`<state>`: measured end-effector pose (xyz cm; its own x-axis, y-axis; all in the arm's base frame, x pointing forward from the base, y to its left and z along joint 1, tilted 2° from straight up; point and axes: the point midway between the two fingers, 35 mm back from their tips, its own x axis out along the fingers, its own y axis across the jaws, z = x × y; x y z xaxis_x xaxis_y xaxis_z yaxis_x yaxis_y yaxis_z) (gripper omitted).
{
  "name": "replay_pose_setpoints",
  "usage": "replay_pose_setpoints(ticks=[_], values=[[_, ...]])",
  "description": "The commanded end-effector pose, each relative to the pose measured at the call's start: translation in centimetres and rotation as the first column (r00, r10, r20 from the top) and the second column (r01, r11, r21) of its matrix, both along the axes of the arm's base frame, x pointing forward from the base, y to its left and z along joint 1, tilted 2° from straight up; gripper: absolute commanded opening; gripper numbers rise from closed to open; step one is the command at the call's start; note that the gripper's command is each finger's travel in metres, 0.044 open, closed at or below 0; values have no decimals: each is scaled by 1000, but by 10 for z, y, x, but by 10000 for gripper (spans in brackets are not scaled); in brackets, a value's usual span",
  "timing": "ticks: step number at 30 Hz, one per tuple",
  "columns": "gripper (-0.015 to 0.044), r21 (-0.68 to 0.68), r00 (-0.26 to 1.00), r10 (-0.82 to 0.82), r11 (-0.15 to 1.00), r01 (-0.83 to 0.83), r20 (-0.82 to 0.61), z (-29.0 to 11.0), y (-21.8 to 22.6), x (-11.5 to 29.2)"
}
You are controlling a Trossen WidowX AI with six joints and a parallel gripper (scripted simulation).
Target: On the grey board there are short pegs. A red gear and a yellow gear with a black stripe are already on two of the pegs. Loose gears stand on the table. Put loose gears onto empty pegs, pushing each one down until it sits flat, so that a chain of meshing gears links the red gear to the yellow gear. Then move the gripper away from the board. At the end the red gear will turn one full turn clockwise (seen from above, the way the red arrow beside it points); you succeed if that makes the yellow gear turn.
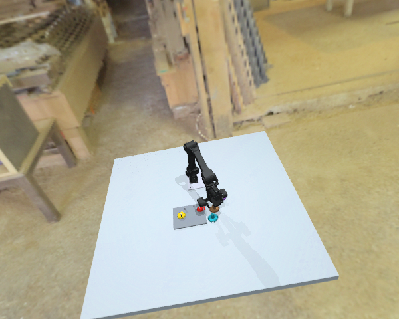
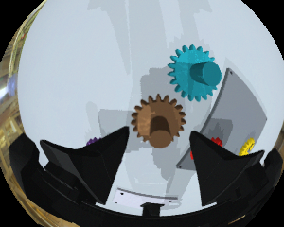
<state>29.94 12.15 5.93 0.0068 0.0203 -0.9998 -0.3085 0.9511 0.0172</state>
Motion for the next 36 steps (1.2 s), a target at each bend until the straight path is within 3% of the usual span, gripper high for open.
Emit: replay_pose_setpoints(ticks=[1,6,15,36], values=[[204,4,1000,-6,1000,6,-5,-1,1,0],[72,4,1000,-6,1000,6,-5,-1,1,0],[0,4,1000,-6,1000,6,-5,-1,1,0],[0,4,1000,-12,1000,12,-3,31,1,9]])
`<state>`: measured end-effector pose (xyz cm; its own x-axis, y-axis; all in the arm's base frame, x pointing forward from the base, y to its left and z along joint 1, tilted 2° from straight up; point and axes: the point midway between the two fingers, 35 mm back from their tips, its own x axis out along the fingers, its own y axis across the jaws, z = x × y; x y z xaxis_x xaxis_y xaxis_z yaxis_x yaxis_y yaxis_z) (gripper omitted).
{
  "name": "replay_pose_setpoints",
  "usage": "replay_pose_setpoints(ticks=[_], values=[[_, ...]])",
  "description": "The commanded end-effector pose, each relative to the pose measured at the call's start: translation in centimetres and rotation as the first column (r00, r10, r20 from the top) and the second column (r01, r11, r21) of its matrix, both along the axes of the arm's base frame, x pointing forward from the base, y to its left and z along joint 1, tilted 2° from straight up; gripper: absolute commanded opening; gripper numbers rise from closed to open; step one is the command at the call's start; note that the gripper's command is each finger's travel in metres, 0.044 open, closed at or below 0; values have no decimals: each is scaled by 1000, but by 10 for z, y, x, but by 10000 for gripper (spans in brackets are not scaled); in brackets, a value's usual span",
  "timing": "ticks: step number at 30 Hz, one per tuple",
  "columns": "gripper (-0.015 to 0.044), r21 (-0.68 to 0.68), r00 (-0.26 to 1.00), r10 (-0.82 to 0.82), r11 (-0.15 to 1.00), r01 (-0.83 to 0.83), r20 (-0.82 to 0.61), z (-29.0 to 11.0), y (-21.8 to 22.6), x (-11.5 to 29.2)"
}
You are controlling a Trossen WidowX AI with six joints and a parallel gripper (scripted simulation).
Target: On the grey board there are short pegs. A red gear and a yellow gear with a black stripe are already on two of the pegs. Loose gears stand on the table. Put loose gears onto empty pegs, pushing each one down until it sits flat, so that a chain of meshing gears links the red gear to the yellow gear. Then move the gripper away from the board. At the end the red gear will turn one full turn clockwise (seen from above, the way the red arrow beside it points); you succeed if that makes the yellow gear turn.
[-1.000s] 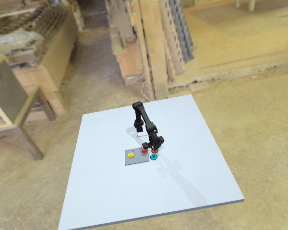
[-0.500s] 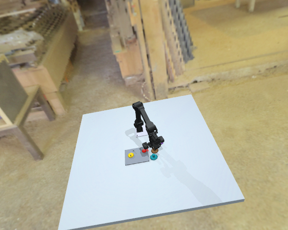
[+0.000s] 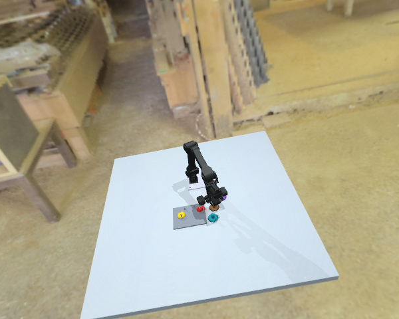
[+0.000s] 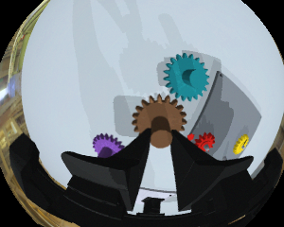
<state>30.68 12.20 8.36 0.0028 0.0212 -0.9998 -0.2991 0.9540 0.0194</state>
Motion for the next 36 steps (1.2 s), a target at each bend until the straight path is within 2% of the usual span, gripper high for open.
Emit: replay_pose_setpoints(ticks=[1,36], values=[[0,3,1000,-2,1000,2,1,9,1,2],[0,3,1000,1,1000,-1,2,75,-2,7]])
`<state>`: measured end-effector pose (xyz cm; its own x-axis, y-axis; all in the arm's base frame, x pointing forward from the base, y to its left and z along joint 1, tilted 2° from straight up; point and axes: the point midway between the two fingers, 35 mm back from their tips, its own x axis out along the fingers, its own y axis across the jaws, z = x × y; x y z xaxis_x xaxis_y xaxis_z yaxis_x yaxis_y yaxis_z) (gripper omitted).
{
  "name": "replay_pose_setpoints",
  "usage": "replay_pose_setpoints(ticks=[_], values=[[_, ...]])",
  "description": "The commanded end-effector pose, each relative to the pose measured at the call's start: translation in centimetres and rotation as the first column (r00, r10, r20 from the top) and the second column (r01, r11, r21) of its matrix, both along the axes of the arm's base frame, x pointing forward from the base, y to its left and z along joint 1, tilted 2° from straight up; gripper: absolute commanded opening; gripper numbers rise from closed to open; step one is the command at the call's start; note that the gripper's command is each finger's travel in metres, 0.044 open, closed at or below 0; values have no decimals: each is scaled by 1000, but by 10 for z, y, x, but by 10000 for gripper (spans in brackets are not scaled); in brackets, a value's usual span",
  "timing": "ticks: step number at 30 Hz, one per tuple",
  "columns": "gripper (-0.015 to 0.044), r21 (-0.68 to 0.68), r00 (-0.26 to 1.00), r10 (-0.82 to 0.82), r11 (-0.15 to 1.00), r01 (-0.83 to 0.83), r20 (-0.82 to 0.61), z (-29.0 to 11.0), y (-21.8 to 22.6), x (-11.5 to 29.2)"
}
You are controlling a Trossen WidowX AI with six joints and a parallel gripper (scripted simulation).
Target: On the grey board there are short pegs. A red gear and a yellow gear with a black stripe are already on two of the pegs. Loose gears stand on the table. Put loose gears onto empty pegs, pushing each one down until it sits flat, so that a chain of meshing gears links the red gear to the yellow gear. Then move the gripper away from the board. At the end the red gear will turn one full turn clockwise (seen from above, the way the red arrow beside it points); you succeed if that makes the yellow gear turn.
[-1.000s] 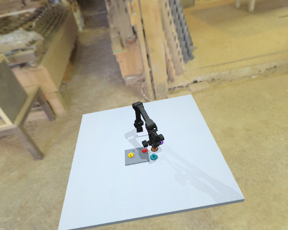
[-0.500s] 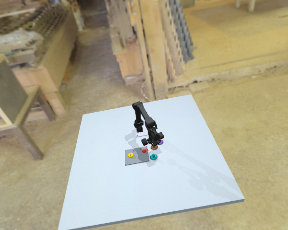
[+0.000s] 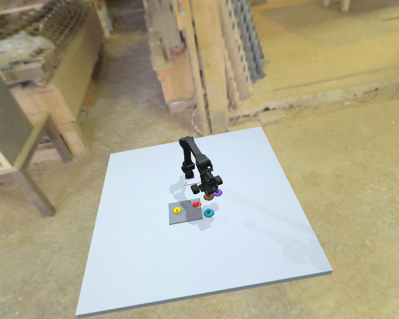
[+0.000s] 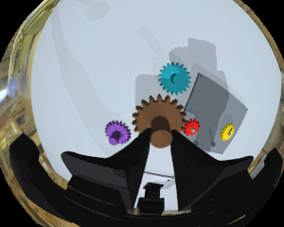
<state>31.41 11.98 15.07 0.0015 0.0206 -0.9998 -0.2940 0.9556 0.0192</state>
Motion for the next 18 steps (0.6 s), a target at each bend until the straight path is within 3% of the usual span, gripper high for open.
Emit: replay_pose_setpoints(ticks=[1,18], values=[[0,3,1000,7,1000,-7,4,10,0,0],[0,3,1000,8,1000,-8,3,42,-4,-4]])
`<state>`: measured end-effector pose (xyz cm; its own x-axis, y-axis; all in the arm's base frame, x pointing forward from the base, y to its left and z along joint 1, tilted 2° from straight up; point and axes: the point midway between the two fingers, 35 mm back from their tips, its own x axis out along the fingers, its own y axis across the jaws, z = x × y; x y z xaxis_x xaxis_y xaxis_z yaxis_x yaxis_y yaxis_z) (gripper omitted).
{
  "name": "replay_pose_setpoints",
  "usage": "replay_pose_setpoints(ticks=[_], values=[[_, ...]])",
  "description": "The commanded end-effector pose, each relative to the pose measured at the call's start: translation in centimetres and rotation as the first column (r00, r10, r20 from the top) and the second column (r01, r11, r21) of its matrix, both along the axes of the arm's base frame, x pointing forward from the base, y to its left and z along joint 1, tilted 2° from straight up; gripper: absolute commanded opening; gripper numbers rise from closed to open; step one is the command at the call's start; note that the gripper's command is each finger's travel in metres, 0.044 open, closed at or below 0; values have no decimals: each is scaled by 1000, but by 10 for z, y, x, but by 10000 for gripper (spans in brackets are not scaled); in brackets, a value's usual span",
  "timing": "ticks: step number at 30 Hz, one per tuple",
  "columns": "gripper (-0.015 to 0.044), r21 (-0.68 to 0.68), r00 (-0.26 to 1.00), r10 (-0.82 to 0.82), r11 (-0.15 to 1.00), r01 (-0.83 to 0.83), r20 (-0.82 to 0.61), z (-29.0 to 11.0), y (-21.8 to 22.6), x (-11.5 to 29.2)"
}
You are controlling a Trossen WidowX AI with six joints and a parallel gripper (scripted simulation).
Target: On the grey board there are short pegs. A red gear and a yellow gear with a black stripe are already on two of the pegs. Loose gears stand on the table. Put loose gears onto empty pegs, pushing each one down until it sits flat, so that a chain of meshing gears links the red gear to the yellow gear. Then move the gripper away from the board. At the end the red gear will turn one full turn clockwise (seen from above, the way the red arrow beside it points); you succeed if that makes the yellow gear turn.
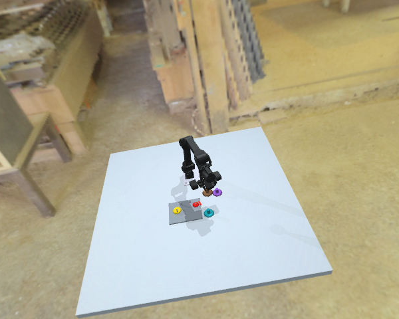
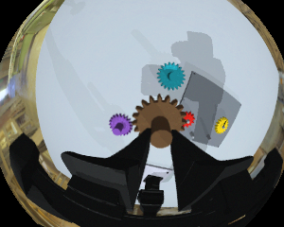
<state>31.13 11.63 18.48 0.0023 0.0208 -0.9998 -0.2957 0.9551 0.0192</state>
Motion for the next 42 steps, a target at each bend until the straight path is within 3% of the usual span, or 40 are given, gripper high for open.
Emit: replay_pose_setpoints(ticks=[1,42], values=[[0,3,1000,7,1000,-7,2,9,-1,-1],[0,-5,1000,4,1000,-4,0,-14,-53,-12]])
